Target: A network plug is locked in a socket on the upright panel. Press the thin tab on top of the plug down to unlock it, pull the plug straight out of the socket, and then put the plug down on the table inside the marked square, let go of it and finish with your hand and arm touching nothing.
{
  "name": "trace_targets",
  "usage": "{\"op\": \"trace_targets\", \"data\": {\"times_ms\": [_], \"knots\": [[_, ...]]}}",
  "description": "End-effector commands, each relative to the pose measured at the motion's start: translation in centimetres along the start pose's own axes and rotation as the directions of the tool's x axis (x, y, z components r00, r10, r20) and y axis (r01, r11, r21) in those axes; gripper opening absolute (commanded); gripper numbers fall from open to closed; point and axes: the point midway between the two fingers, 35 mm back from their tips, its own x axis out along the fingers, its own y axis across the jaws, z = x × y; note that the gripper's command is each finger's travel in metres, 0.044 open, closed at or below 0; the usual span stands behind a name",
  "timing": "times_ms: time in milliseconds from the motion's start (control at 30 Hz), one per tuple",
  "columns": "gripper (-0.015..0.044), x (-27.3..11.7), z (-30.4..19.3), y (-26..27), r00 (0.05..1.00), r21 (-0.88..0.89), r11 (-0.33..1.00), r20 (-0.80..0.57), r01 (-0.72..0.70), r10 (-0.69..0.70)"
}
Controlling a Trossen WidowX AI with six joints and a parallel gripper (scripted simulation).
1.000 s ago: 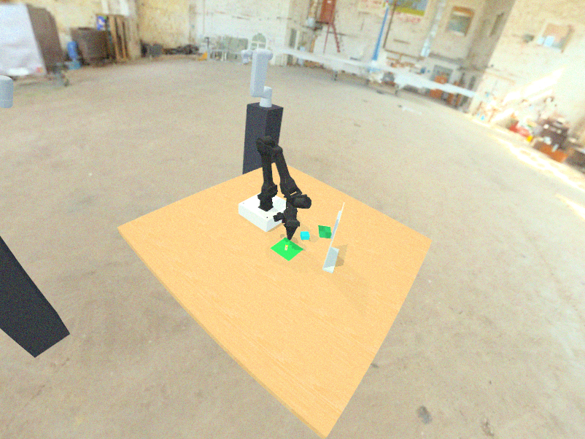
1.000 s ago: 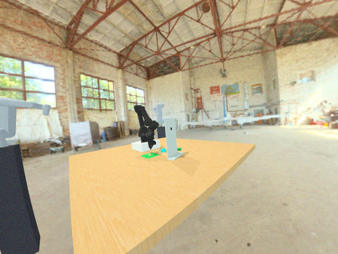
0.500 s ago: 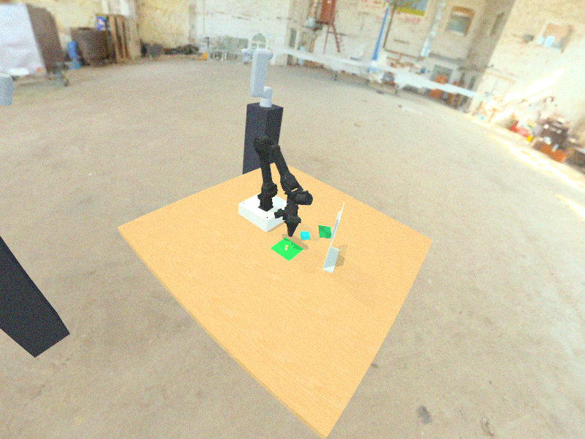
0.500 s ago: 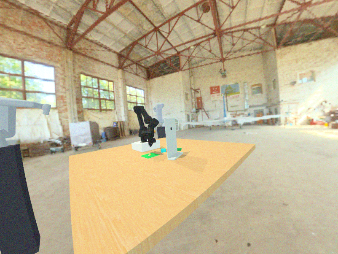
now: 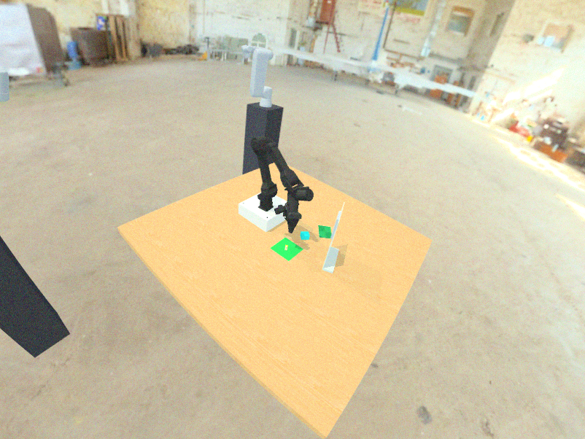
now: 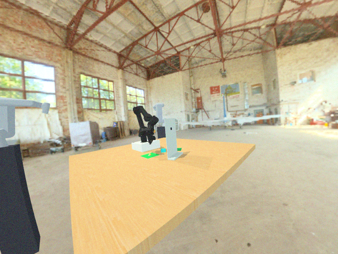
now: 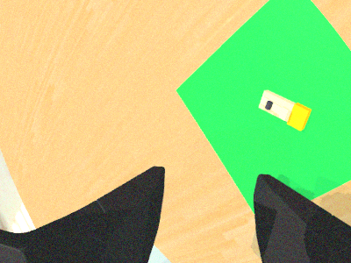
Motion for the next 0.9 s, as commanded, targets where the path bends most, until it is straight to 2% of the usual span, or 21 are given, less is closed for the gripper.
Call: {"op": "trace_targets", "data": {"times_ms": [0,500,867], "knots": [[0.0156,-0.7,0.1,0.5,1.000,0.007,1.000,0.001,-0.007,0.007],[0.0156,-2.1,0.2,1.0,1.000,0.000,1.000,0.000,0.000,0.000],[0.0156,-4.8,-0.1,3.3,1.000,0.002,1.000,0.000,-0.002,0.002]]}}
